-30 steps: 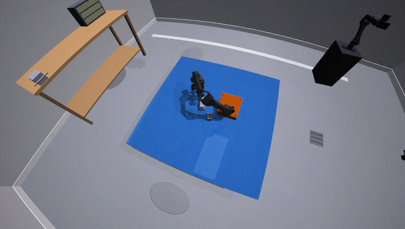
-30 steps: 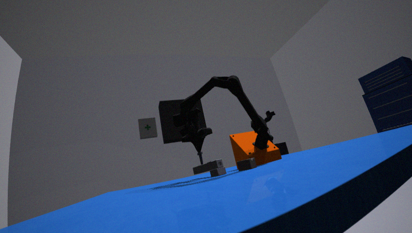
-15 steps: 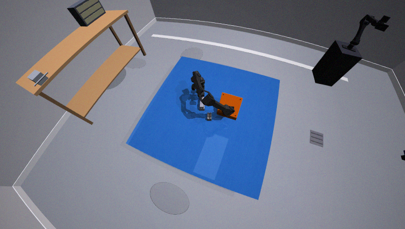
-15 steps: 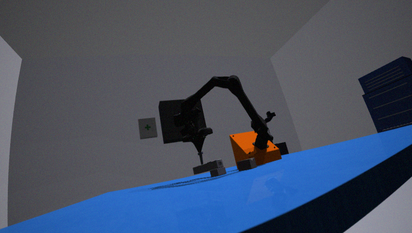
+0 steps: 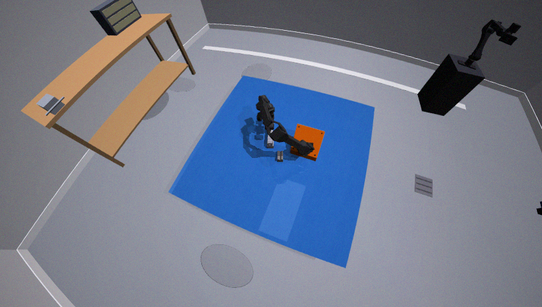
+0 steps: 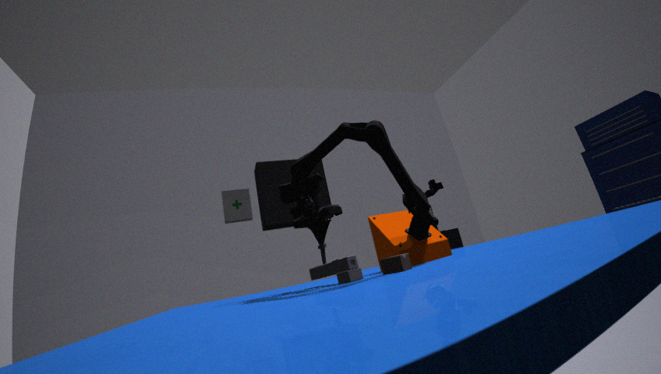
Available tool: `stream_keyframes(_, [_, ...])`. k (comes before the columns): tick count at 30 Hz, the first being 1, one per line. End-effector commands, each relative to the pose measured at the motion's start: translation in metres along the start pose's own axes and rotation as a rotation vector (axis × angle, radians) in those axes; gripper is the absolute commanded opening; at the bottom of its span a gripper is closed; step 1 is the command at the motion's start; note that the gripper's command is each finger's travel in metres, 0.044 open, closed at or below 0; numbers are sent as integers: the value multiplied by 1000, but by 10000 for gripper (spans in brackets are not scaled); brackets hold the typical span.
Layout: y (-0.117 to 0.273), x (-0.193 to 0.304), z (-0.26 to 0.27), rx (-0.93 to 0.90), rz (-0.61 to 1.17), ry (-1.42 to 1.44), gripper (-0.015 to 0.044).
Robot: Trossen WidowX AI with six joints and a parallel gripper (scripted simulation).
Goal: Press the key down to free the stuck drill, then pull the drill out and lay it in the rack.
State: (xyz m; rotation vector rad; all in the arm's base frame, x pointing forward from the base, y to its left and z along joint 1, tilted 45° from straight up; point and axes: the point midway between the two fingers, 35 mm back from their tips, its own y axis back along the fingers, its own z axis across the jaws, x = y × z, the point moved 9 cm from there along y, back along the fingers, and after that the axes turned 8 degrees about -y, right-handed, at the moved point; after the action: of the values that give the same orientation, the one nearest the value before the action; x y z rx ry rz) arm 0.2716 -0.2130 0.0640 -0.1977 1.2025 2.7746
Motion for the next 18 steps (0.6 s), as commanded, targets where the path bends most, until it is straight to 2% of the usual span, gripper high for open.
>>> stream_keyframes(1, [-5,-1,0,-3,8,-1,0])
stream_keyframes(18, [-12,-4,1,-4,7,-1,0])
